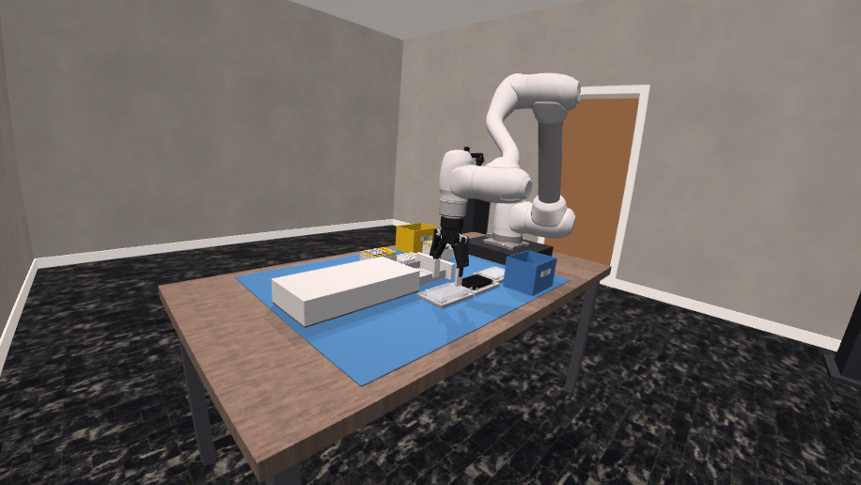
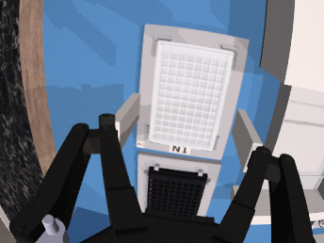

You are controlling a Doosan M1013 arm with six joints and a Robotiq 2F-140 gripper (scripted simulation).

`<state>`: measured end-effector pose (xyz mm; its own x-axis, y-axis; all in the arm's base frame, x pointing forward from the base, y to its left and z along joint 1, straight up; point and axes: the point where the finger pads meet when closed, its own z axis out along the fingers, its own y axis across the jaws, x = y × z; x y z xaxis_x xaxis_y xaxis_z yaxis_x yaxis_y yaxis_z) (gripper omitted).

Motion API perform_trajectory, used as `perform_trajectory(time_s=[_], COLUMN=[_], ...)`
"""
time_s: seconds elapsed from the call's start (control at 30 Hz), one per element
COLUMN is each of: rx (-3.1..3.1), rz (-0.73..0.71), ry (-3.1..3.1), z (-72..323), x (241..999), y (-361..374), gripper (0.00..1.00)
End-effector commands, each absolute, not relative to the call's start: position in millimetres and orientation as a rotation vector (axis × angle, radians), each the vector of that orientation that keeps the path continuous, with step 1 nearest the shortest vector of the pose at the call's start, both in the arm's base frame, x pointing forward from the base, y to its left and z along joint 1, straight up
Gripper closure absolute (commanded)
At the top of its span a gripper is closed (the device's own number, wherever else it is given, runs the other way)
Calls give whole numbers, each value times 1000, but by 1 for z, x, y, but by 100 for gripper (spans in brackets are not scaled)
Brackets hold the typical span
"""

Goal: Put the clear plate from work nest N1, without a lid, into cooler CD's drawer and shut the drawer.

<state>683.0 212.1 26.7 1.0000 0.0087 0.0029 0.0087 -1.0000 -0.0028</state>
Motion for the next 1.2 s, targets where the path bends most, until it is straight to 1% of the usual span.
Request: perform_trajectory(time_s=[0.0,1.17], rx=[-3138,-3138], rz=[-5,-5], ry=[-14,-14], z=[23,-13], x=[683,683], y=[212,212], gripper=[34,34])
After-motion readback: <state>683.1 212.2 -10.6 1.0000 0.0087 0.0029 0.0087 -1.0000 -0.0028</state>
